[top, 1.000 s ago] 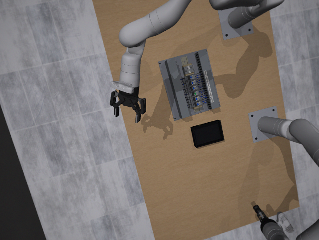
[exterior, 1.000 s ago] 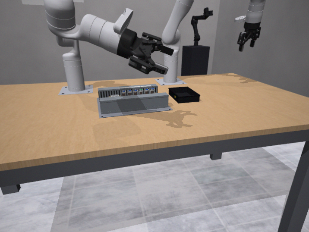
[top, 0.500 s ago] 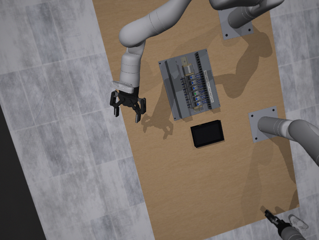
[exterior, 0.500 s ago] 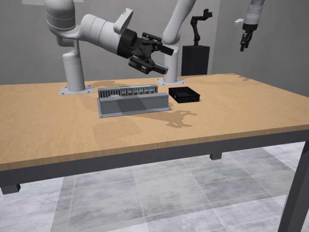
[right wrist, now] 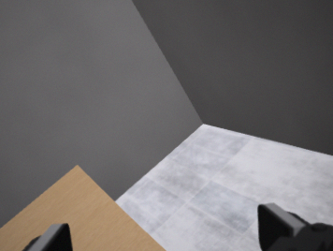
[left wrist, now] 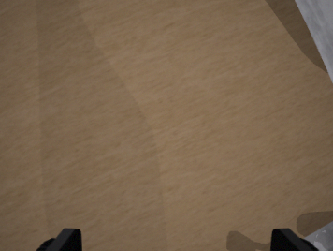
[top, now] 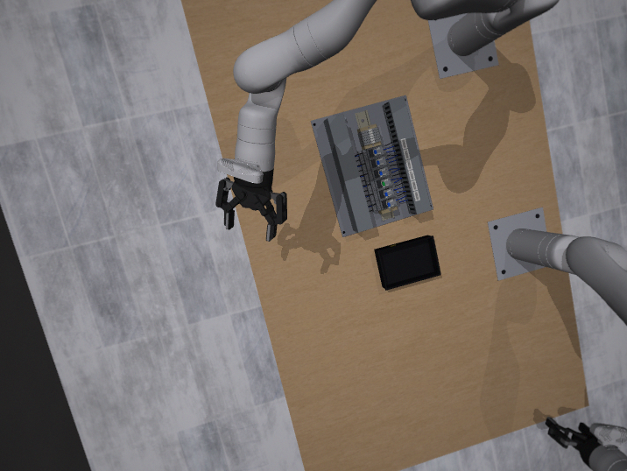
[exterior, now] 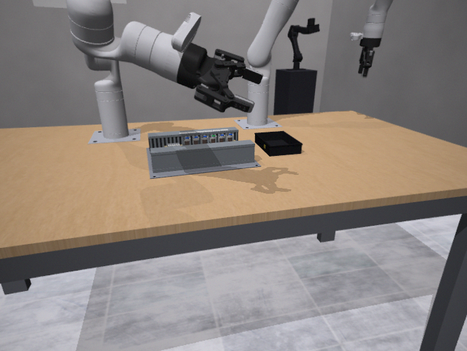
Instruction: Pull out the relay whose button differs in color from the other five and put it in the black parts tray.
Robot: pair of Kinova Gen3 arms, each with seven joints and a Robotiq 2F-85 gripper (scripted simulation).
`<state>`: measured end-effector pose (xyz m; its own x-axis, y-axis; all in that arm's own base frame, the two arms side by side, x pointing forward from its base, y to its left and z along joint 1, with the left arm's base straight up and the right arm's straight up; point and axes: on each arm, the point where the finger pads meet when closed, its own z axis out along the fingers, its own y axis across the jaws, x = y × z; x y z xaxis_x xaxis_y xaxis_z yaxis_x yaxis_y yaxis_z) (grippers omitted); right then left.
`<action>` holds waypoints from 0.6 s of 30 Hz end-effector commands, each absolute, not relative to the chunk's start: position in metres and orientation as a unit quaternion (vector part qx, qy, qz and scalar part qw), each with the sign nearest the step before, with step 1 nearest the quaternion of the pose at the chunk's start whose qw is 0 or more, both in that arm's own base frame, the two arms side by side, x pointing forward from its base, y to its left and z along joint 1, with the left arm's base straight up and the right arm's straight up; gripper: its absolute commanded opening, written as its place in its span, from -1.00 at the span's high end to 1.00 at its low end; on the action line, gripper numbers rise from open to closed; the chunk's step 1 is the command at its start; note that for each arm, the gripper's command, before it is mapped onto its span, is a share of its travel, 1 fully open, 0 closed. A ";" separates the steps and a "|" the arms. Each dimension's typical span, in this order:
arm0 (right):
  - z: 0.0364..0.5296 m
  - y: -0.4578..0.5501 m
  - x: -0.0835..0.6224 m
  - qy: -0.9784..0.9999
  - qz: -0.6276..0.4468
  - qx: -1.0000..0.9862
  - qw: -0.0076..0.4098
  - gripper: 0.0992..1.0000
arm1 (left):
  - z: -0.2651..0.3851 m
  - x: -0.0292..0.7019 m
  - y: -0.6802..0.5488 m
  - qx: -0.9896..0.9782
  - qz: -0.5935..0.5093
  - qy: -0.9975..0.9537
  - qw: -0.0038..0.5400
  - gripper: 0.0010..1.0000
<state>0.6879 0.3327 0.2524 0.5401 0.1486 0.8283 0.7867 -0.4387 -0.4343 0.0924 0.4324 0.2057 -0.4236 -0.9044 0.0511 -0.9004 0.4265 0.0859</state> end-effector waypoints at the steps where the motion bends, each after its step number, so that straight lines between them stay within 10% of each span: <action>1: 0.254 0.333 0.688 -0.307 -0.370 -0.763 0.432 -1.00 | 0.204 0.069 0.439 0.582 -0.016 -0.812 0.032 -1.00; 18: 0.254 0.333 0.688 -0.307 -0.370 -0.763 0.432 -1.00 | 0.200 0.008 0.449 0.694 -0.002 -0.720 0.004 -1.00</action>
